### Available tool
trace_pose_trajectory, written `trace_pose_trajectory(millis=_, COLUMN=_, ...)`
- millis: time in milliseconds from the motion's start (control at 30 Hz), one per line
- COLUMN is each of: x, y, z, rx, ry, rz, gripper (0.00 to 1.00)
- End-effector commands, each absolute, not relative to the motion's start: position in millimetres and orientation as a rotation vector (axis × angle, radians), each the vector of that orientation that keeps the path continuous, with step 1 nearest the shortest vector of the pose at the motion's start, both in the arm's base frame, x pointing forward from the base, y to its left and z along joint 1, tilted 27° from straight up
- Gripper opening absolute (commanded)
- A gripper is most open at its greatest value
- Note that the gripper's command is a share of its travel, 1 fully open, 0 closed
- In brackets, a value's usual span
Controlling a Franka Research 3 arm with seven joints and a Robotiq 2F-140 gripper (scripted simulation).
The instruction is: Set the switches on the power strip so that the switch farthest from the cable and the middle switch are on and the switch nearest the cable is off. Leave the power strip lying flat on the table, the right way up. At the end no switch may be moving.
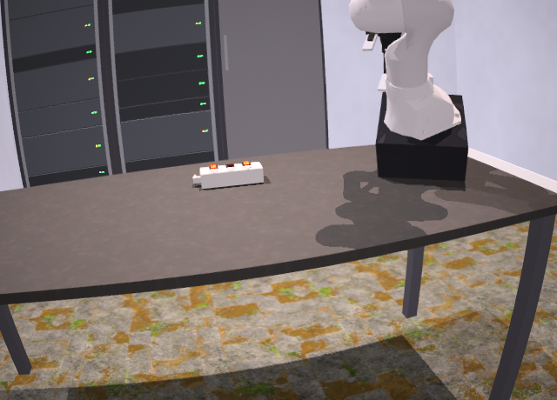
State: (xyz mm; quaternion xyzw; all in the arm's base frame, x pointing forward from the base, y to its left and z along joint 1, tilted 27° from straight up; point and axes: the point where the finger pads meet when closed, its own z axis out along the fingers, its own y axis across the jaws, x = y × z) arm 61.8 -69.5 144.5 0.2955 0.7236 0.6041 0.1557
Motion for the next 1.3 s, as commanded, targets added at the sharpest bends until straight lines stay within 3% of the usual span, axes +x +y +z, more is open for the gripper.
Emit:
trace_pose_trajectory(millis=0, x=62, y=-70, z=145, rx=0.846, ry=2.072, rz=1.73, gripper=1.0)
trace_pose_trajectory(millis=600, x=64, y=-70, z=144, rx=0.851, ry=2.075, rz=1.728, gripper=1.0)
trace_pose_trajectory(millis=900, x=164, y=-82, z=117, rx=1.106, ry=2.225, rz=1.607, gripper=1.0)
trace_pose_trajectory(millis=1267, x=216, y=-88, z=103, rx=1.24, ry=2.296, rz=1.533, gripper=1.0)
